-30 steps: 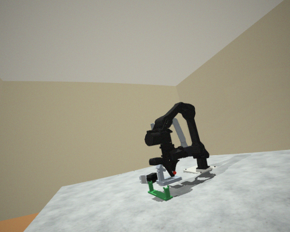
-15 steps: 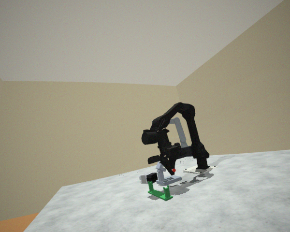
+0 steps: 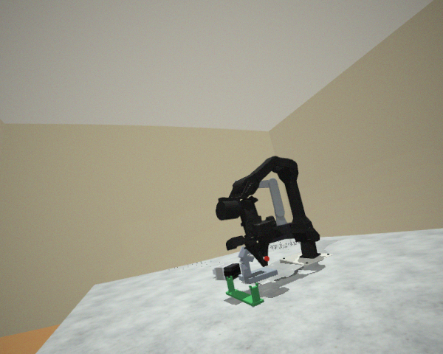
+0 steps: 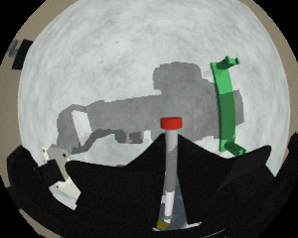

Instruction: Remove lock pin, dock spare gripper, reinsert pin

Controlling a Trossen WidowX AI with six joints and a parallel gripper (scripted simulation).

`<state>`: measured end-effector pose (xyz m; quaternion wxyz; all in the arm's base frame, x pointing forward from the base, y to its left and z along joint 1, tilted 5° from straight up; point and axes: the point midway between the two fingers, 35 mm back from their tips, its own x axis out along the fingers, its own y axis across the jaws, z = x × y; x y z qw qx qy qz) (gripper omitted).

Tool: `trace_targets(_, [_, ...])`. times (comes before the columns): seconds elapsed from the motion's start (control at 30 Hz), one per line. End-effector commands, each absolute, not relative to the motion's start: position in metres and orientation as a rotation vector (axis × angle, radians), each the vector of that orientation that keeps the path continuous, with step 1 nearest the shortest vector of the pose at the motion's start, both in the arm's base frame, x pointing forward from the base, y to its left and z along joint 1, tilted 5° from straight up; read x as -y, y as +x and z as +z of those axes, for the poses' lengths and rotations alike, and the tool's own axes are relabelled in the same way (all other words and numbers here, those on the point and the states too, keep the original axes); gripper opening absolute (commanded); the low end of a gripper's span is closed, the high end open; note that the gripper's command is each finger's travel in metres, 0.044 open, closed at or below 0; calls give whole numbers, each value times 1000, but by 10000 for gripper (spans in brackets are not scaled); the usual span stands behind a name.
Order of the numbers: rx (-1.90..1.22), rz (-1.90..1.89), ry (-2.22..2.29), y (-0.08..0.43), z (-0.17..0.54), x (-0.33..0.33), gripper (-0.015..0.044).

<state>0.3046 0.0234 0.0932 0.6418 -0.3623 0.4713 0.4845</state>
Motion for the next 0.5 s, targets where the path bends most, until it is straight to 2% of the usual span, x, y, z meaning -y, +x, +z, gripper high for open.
trace_targets(0.0, [-1058, 1112, -815, 306, 96, -28, 0])
trace_targets(0.47, [-1056, 1115, -813, 309, 101, -35, 0])
